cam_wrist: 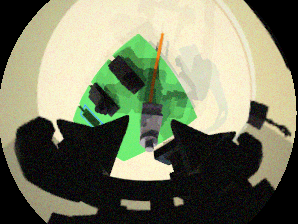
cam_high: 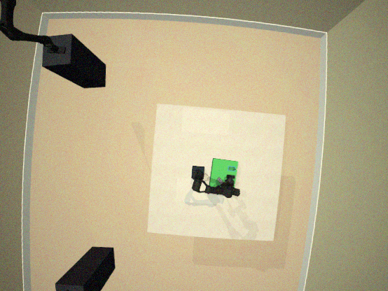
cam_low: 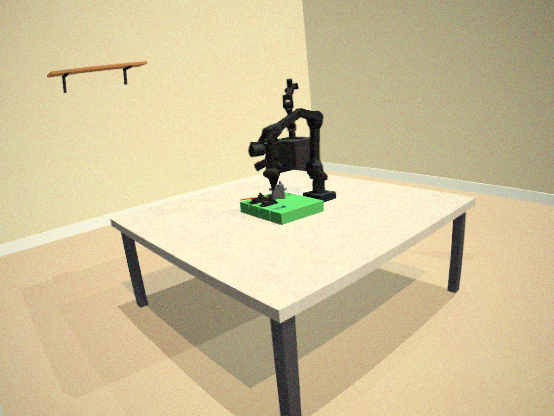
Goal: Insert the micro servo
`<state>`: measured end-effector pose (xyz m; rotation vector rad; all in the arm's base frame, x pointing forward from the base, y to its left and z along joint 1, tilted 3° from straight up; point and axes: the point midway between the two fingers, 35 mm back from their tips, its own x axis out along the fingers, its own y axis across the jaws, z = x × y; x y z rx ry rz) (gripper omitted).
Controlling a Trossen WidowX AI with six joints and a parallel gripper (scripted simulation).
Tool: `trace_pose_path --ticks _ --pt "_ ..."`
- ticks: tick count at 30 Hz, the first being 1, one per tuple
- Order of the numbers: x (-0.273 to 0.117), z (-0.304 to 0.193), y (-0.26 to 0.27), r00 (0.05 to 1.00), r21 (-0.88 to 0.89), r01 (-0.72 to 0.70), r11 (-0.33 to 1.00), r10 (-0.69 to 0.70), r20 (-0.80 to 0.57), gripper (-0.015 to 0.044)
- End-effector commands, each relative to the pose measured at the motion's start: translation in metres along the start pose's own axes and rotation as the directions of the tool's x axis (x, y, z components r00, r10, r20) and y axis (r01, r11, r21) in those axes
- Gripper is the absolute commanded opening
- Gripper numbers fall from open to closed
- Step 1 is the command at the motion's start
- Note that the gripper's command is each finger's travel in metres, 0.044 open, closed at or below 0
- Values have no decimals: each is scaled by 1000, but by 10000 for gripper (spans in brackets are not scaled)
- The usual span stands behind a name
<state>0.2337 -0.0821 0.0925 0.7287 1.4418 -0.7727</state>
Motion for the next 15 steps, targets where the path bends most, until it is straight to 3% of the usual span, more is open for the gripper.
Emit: trace_pose_path --ticks 1,5,11,15 --pt "2 -1 0 1000 -4 0 1000 0 -7 230" --pt "2 -1 0 1000 -4 0 1000 0 -7 125" --pt "2 -1 0 1000 -4 0 1000 0 -7 85" --pt "-5 -1 0 1000 -4 0 1000 0 -7 0"
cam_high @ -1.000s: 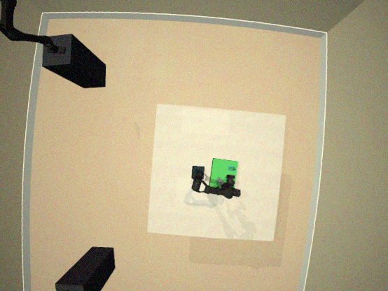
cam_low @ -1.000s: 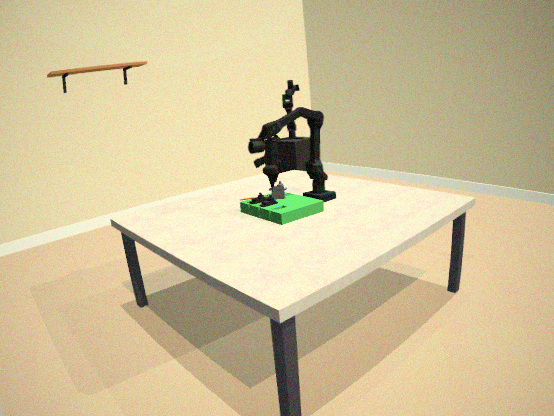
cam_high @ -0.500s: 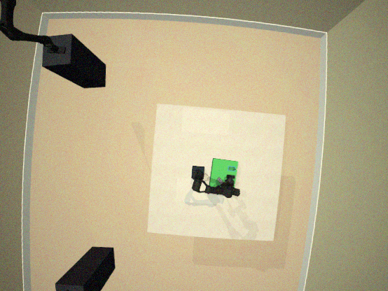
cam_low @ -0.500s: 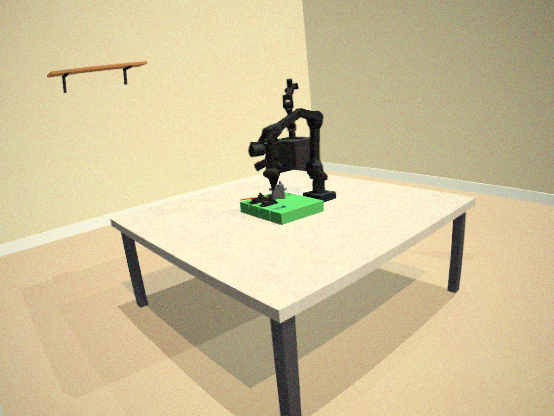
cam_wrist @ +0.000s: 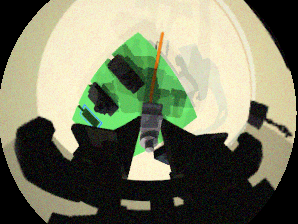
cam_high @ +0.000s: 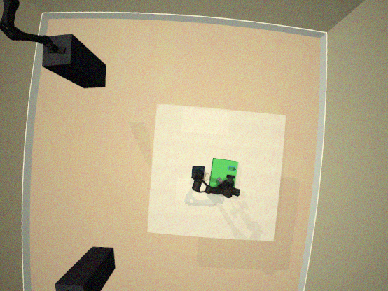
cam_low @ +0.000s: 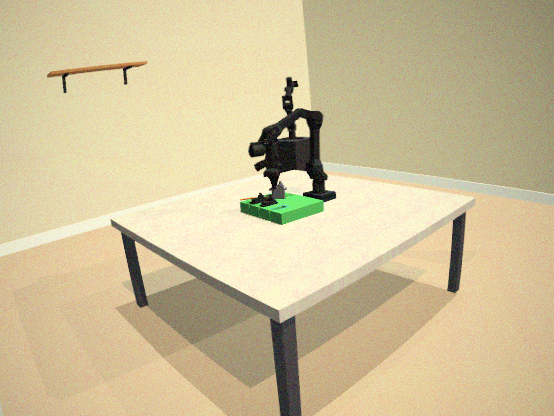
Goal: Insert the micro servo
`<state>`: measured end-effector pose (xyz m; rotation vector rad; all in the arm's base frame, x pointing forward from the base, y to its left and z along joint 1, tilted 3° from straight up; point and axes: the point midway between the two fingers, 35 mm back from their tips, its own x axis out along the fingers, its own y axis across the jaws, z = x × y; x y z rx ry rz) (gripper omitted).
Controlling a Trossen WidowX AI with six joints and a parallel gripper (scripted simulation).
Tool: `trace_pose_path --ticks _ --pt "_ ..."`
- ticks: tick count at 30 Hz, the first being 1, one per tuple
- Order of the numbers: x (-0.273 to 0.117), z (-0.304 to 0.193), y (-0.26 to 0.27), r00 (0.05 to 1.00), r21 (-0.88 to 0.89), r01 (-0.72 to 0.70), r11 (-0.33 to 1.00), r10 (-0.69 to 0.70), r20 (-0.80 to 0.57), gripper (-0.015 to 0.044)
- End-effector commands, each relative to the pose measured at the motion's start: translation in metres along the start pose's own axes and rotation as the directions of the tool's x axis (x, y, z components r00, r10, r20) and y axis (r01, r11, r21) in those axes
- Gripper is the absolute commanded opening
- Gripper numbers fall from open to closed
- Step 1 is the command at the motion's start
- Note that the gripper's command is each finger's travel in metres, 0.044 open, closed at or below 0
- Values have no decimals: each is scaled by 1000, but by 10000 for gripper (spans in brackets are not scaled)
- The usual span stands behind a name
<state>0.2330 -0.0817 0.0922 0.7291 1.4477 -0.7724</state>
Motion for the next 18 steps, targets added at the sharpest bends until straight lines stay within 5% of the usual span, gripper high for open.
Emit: trace_pose_path --ticks 1,18 --pt "-9 0 0 1000 -4 -2 1000 2 -2 0" --pt "-28 -1 -10 1000 -3 -1 1000 1 -2 0"
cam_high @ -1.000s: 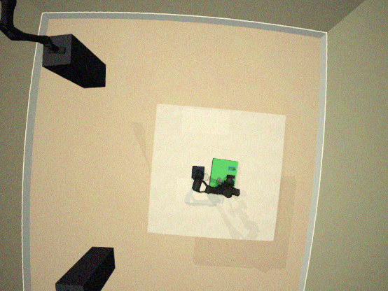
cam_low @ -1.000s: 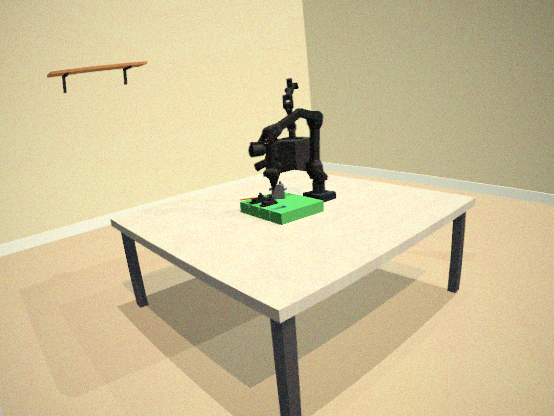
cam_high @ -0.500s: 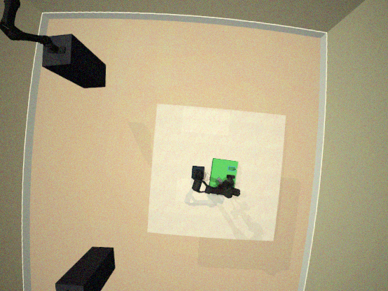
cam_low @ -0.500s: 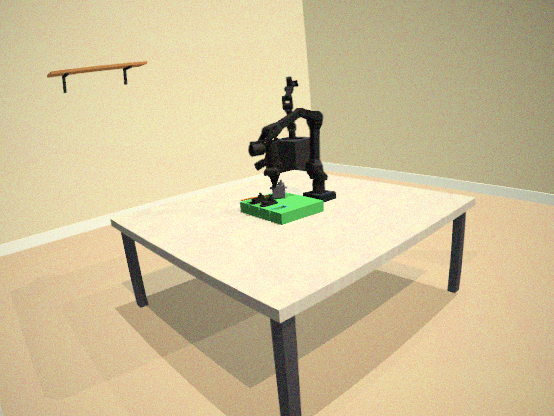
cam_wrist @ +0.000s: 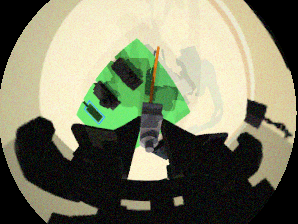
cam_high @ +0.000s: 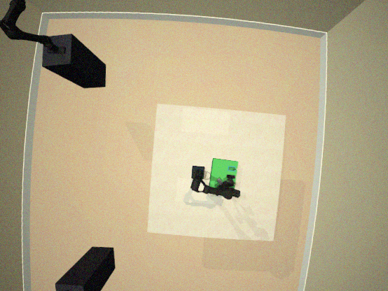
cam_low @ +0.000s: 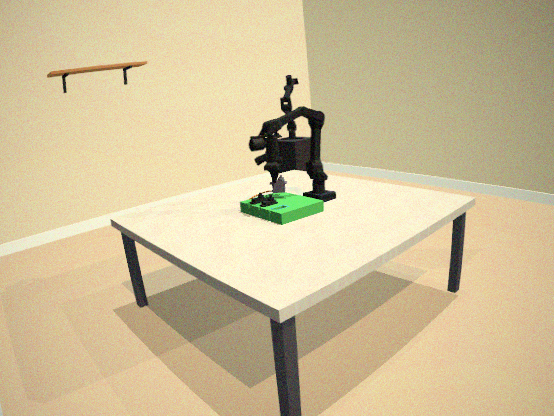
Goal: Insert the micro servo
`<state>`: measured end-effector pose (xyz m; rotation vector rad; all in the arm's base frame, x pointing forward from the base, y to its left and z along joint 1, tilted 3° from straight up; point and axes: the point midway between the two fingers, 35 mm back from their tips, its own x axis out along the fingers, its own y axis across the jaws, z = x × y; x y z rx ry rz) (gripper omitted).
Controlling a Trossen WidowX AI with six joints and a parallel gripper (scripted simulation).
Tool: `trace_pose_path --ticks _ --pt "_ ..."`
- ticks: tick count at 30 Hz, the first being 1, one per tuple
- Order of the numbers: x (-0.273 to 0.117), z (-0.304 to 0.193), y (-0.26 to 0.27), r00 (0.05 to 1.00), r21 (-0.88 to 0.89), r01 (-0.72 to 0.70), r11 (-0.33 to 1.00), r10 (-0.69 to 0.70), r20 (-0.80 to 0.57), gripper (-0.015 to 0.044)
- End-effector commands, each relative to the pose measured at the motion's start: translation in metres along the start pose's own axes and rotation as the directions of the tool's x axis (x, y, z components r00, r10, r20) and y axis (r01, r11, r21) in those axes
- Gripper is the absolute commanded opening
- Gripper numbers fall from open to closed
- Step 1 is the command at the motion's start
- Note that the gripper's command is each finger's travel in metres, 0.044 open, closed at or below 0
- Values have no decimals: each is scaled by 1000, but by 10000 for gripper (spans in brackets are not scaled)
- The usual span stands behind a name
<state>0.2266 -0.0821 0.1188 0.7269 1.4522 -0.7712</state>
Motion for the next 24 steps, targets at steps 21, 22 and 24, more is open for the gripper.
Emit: trace_pose_path --ticks 21,22,24 --pt "-2 -42 38 1000 -1 -7 1000 7 -3 0" --pt "-2 -45 41 1000 -1 -7 1000 7 -4 0" --pt "-2 -51 47 1000 -1 -8 1000 8 -4 0"
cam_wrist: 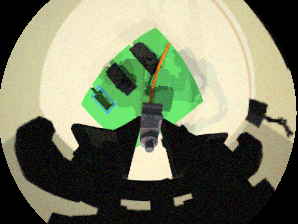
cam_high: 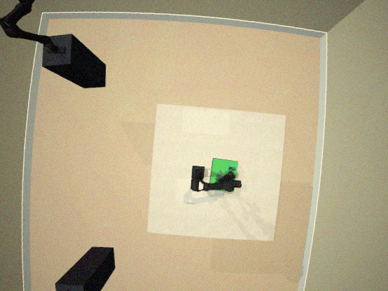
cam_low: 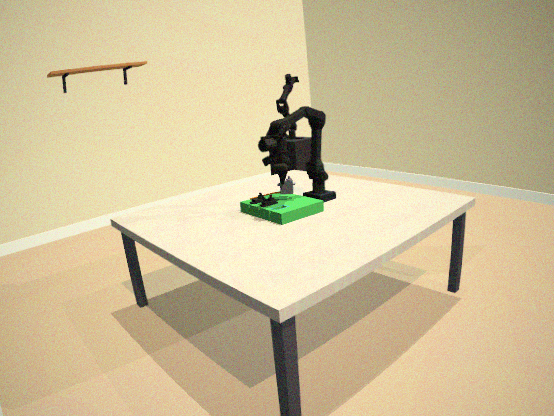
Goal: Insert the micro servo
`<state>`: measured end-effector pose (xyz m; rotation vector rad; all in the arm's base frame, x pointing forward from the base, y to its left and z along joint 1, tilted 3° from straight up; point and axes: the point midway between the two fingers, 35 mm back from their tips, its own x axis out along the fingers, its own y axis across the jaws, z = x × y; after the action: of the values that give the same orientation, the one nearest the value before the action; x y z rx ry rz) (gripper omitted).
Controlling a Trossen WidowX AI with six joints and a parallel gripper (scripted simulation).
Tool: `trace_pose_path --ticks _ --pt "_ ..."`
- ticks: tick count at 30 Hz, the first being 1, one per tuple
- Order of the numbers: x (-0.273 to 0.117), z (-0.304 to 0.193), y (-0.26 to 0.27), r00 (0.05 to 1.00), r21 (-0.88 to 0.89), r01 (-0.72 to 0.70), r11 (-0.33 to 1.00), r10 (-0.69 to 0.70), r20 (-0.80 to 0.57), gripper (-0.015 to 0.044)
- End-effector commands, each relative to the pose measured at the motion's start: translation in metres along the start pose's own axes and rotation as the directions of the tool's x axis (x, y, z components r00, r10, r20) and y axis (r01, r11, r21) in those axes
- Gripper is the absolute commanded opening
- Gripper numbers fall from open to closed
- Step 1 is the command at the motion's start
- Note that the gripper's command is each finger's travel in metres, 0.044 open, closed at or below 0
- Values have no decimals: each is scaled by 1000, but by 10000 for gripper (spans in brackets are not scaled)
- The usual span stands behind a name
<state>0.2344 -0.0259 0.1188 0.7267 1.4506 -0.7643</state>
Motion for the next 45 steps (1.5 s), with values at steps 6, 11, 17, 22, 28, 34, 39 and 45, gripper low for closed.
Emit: trace_pose_path --ticks 6,11,17,22,28,34,39,45 --pt "-1 -28 26 1000 3 -5 1000 5 -7 0" --pt "-1 -43 41 1000 3 -6 1000 6 -8 0" --pt "-1 -61 57 1000 3 -7 1000 7 -10 0" --pt "-1 -61 57 1000 -30 -8 1000 7 -10 0" --pt "-1 -61 57 1000 -209 -9 978 7 -10 0" --pt "-1 -61 57 1000 -400 -11 916 7 -10 0" --pt "-1 -61 57 1000 -548 -12 836 7 -10 0" --pt "-1 -61 57 1000 -700 -12 714 7 -10 0"
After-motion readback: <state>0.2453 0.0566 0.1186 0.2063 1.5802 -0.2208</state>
